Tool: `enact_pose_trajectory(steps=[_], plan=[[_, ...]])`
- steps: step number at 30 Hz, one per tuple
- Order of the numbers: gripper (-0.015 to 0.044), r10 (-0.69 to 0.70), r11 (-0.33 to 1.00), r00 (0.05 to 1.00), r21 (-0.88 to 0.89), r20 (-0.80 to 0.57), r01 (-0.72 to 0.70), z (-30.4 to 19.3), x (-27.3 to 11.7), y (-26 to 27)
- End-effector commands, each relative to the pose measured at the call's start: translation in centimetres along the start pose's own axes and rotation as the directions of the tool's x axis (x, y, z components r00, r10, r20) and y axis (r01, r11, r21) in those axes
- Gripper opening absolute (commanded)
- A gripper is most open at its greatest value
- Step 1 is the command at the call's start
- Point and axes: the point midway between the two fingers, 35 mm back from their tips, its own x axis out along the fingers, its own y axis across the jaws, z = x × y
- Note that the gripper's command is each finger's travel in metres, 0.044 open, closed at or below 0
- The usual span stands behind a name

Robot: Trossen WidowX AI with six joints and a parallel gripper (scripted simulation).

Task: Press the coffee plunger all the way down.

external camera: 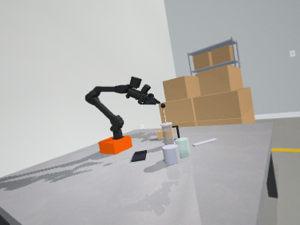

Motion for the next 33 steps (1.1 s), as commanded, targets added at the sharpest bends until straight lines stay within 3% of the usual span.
enact_pose_trajectory(steps=[1,28,33], plan=[[0.044,-0.009,1.0,1.0,-0.002,0.018,0.009,0.1,0.1,-0.2],[0.044,-0.01,1.0,1.0,-0.001,0.02,0.01,0.2,4.1,-0.2],[0.0309,-0.01,1.0,1.0,-0.001,0.02,0.01,0.2,4.1,-0.2]])
